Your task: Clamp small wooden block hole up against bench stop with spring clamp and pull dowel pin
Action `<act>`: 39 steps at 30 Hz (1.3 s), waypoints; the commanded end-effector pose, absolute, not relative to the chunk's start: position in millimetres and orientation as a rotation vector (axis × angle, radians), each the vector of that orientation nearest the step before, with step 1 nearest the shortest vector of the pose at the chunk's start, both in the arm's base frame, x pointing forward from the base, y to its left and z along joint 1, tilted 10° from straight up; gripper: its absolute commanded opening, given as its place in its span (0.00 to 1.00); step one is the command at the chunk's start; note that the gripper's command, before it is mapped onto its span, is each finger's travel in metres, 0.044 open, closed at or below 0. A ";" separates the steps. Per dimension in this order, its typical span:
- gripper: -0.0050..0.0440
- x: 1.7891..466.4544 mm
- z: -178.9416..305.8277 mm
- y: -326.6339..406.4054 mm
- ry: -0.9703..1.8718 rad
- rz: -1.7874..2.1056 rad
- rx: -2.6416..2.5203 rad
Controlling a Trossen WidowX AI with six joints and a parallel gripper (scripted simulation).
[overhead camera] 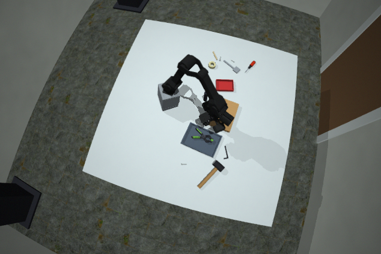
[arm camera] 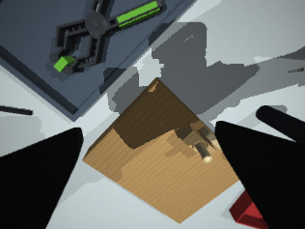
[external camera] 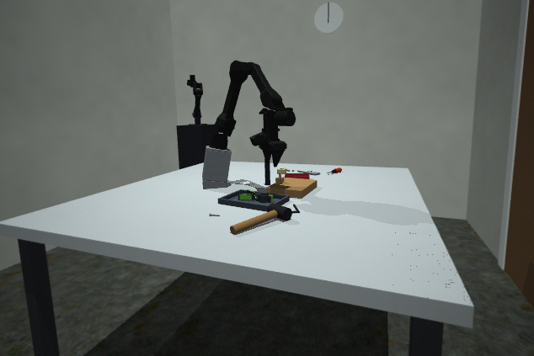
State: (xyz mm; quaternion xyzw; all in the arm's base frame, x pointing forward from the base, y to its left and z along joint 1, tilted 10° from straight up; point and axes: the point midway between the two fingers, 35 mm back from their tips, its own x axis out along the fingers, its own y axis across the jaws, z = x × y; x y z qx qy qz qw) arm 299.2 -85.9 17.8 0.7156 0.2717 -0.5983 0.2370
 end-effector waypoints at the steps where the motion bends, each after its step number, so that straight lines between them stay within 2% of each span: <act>1: 1.00 294.3 19.3 -93.3 0.698 -1.687 2.010; 39: 1.00 255.5 26.3 -150.7 0.246 -2.034 2.357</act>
